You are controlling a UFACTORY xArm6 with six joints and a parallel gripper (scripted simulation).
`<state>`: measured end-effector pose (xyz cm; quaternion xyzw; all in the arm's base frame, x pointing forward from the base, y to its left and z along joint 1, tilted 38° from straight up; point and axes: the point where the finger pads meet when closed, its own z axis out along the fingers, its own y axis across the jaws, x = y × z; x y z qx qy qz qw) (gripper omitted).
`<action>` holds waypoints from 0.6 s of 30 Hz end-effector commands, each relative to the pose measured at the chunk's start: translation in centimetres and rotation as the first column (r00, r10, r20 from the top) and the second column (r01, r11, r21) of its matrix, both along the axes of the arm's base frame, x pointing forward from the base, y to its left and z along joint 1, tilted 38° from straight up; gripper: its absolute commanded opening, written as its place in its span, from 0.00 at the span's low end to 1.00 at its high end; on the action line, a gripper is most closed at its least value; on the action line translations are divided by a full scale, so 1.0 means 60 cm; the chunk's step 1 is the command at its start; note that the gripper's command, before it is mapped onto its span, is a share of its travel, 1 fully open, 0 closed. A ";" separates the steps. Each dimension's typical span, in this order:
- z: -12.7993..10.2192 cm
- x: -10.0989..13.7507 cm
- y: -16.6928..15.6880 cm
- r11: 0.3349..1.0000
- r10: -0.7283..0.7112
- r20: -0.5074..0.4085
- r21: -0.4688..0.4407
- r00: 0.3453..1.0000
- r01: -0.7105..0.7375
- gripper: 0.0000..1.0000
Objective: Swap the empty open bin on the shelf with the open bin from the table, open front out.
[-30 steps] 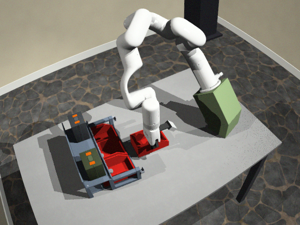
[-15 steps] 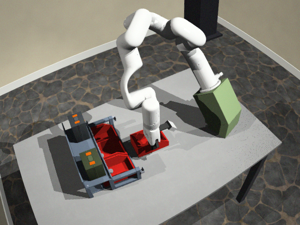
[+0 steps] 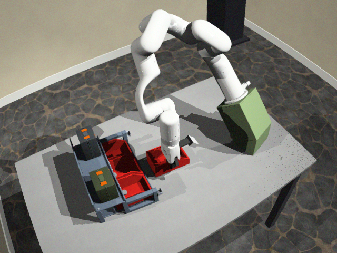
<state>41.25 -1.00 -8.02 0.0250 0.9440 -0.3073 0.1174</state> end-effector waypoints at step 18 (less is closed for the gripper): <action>0.006 0.000 0.005 1.000 0.001 0.002 0.001 1.000 -0.001 0.26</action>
